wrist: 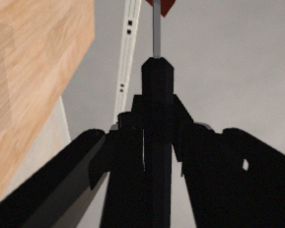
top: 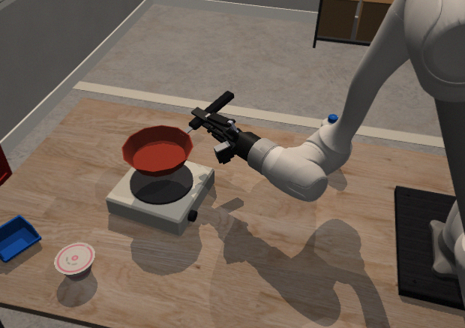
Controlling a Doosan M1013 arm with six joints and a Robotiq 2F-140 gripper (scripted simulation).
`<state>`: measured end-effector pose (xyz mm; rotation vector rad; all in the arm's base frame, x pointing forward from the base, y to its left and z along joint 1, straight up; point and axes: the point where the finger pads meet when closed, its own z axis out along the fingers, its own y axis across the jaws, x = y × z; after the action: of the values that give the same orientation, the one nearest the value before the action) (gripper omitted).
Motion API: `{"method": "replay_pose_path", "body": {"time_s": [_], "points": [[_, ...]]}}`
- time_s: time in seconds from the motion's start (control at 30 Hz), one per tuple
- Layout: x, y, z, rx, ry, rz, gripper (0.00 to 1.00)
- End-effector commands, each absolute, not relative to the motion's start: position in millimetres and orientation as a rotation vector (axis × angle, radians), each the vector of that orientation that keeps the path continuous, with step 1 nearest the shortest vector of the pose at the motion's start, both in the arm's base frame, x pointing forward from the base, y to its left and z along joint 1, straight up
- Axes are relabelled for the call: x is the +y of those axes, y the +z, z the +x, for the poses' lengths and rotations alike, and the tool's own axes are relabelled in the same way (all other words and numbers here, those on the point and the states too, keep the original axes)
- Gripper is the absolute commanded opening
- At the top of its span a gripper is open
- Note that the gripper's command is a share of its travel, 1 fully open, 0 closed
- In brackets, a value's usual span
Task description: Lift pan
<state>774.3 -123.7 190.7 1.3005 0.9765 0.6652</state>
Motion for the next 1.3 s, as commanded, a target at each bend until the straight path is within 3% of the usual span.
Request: {"method": "replay_pose_path", "body": {"time_s": [0.0, 1.27], "points": [[-126, 205, 778, 0.963, 0.671, 1.297, 0.10], [-126, 242, 778, 0.960, 0.674, 1.297, 0.10]]}}
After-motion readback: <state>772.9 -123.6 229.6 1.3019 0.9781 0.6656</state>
